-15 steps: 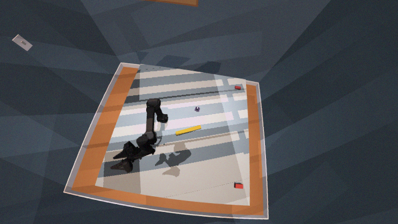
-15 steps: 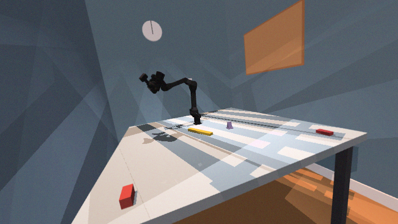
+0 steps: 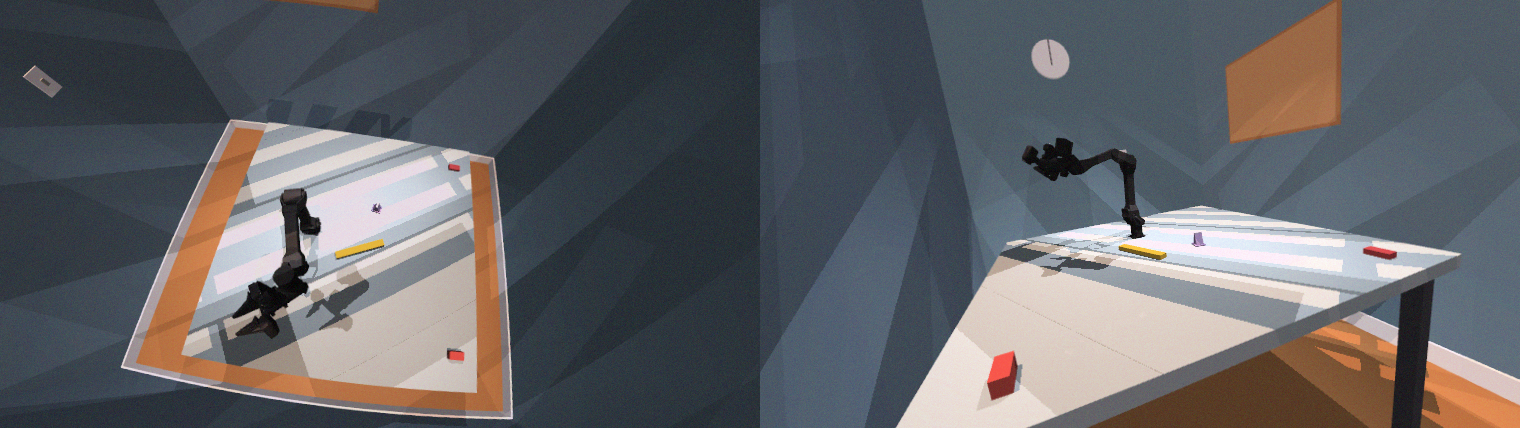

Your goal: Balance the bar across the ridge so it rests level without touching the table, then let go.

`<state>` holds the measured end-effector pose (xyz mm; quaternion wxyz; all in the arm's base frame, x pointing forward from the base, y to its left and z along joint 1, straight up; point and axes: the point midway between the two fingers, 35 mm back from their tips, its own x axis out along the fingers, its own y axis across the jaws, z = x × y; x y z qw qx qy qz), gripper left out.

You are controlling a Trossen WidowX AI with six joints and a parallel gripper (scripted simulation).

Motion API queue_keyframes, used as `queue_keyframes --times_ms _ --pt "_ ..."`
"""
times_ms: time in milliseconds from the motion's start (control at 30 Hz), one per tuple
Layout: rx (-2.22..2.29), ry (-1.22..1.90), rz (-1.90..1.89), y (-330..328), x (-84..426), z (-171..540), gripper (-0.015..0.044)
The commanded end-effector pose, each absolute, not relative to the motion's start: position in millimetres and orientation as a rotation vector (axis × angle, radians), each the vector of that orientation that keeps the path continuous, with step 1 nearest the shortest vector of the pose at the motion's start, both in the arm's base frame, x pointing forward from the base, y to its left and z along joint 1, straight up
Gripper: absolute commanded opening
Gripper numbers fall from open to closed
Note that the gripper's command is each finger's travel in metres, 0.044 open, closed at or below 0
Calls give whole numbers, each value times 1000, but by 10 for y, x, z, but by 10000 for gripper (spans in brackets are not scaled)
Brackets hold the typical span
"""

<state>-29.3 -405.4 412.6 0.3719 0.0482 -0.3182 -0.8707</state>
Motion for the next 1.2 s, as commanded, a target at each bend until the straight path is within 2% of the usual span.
queue_keyframes --times_ms 0,567,1167 --pt "136 -664 -2170 -4133 12 4026 315" --pt "106 65 -1788 -4173 1388 3332 315" --pt "-28 724 -1162 -3390 2635 2361 315"
